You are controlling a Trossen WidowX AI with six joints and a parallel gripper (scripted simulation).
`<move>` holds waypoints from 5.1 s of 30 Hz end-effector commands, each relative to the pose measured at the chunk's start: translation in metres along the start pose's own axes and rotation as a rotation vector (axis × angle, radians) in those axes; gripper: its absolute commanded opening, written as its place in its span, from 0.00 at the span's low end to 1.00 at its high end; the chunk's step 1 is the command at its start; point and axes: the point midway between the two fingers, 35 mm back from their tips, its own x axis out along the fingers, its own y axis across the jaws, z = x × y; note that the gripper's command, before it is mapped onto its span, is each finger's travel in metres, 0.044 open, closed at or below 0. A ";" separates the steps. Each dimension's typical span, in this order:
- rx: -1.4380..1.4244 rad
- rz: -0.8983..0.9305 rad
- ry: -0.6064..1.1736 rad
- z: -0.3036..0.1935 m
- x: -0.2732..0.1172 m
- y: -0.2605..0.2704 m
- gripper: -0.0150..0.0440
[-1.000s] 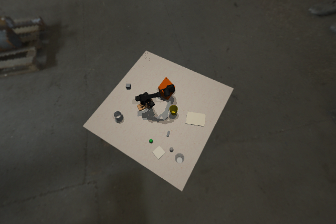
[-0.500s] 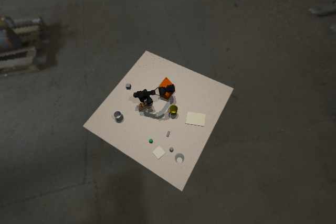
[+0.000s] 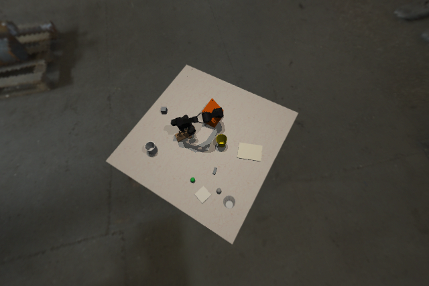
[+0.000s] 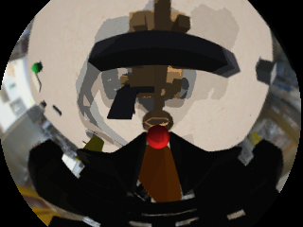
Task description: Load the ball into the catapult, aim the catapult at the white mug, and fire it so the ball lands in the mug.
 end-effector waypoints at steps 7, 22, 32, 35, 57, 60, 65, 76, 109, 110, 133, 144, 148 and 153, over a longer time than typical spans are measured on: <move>0.000 0.000 -0.002 0.000 -0.001 0.000 0.34; 0.067 0.019 -0.020 -0.039 -0.103 -0.002 1.00; 0.085 -0.043 -0.261 0.040 -0.119 -0.021 1.00; 0.088 -0.060 -0.363 0.067 -0.137 -0.025 1.00; 0.003 -0.041 -1.005 0.200 -0.285 -0.007 1.00; 0.003 -0.041 -1.005 0.200 -0.285 -0.007 1.00; 0.003 -0.041 -1.005 0.200 -0.285 -0.007 1.00; 0.003 -0.041 -1.005 0.200 -0.285 -0.007 0.87; -0.212 -0.264 -0.845 0.182 -0.241 0.025 0.25; -0.231 -0.282 -0.829 0.180 -0.236 0.028 0.25; -0.718 -0.634 -0.384 0.106 -0.142 0.069 0.25; -0.965 -0.747 -0.118 0.056 -0.100 0.076 0.25; -1.055 -0.778 -0.014 0.037 -0.086 0.076 0.25; -1.167 -0.808 0.123 0.014 -0.069 0.074 0.25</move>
